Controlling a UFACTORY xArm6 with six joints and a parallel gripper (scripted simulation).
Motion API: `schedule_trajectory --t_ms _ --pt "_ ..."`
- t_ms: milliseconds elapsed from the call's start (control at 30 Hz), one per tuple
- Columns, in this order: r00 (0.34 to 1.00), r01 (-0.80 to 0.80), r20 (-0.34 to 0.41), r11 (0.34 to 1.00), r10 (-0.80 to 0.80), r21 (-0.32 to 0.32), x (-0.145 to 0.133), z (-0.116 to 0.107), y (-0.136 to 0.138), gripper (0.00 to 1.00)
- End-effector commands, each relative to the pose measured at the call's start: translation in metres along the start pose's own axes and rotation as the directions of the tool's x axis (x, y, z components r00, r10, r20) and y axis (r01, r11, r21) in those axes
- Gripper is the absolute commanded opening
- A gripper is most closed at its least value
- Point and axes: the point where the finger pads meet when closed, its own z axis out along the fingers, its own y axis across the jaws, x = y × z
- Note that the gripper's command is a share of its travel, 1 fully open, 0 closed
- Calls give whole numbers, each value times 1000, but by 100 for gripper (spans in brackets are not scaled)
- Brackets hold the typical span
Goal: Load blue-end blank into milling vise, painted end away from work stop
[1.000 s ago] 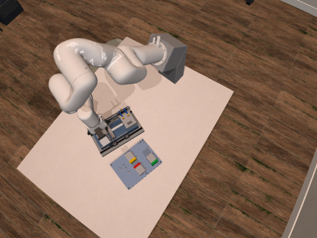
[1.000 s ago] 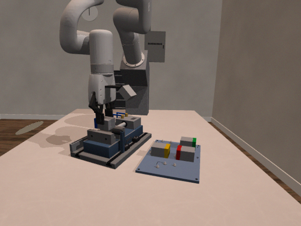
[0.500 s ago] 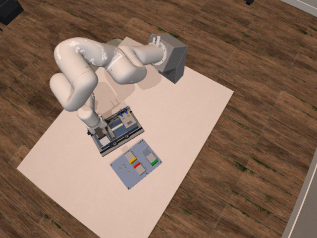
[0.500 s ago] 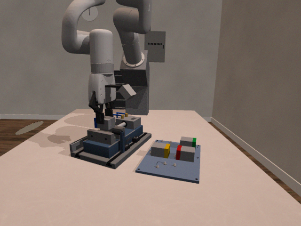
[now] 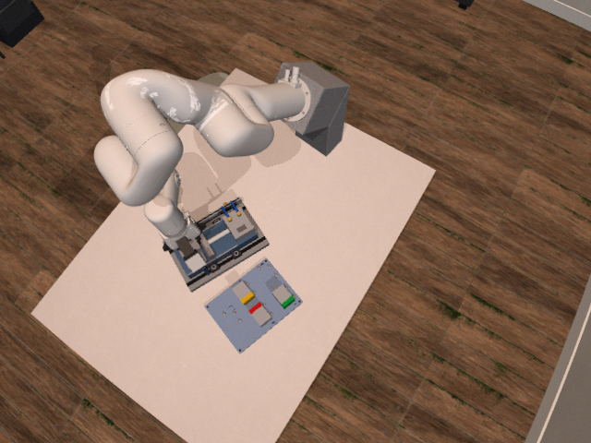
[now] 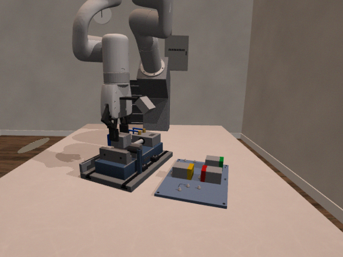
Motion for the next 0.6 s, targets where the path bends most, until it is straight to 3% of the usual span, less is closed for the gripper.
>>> schedule_trajectory --t_ms 0,567 --pt "1000 0 -1 1000 0 -3 0 0 1 0" --pt "1000 0 -1 1000 0 -6 0 1 1 0"
